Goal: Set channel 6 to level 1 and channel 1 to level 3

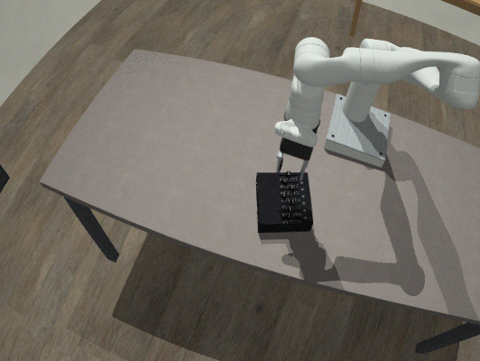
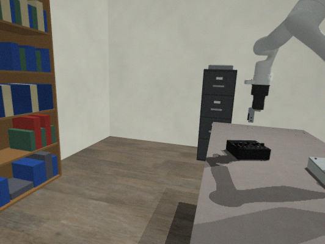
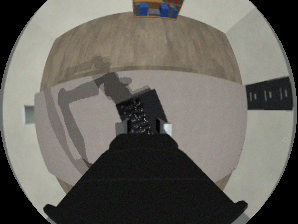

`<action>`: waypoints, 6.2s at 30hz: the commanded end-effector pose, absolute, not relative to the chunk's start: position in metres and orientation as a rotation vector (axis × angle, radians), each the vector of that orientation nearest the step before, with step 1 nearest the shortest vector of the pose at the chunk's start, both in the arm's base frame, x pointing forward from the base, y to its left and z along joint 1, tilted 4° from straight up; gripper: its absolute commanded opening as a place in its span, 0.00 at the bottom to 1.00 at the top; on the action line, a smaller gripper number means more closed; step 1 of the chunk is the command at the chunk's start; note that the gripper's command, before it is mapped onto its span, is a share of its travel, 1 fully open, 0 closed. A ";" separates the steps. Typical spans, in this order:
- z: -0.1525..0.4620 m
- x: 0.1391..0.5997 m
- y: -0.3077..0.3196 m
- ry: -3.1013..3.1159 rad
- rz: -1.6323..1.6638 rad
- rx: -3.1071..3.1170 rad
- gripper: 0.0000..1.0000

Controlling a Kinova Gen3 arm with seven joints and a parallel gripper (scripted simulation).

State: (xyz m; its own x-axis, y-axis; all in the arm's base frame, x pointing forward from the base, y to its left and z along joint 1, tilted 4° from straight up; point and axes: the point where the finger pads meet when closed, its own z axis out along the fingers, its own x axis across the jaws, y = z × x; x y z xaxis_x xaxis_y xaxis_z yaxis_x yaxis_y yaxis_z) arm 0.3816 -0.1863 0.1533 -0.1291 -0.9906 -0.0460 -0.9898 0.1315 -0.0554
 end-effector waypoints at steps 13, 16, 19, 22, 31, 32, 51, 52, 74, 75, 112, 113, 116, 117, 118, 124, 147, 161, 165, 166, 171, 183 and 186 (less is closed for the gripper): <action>0.142 0.398 -0.189 2.523 -0.010 -1.753 1.00; 0.137 0.403 -0.189 2.598 -0.006 -1.640 1.00; 0.132 0.410 -0.190 2.674 -0.002 -1.512 1.00; 0.126 0.416 -0.190 2.747 0.003 -1.374 1.00; 0.111 0.429 -0.189 2.891 0.016 -1.038 1.00; 0.108 0.431 -0.189 2.908 0.018 -0.991 1.00; 0.081 0.447 -0.183 3.043 0.045 -0.449 1.00; 0.081 0.448 -0.183 3.045 0.045 -0.436 1.00; 0.079 0.449 -0.183 3.050 0.047 -0.400 0.00; 0.079 0.449 -0.183 3.050 0.047 -0.400 0.00; 0.076 0.449 -0.183 3.050 0.047 -0.400 0.00; 0.076 0.449 -0.182 3.050 0.047 -0.400 0.00; 0.075 0.449 -0.182 3.050 0.047 -0.399 0.00; 0.075 0.449 -0.182 3.050 0.047 -0.399 0.00; 0.074 0.449 -0.182 3.050 0.047 -0.399 0.00; 0.070 0.449 -0.182 3.050 0.047 -0.399 0.00; 0.057 0.451 -0.182 3.050 0.047 -0.399 0.00; 0.055 0.451 -0.182 3.050 0.047 -0.399 0.00; 0.055 0.451 -0.182 3.050 0.047 -0.399 0.00; 0.055 0.451 -0.182 3.050 0.047 -0.399 0.00; 0.055 0.451 -0.182 3.050 0.047 -0.399 0.00; 0.055 0.451 -0.182 3.050 0.047 -0.399 0.00; 0.055 0.451 -0.182 3.050 0.047 -0.399 0.00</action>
State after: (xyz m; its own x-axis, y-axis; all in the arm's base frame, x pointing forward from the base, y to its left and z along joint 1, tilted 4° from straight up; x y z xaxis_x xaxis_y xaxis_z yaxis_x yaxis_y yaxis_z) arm 0.4504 -0.1815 0.0542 -0.9643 -0.2562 -0.0666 -0.2582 0.9658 0.0227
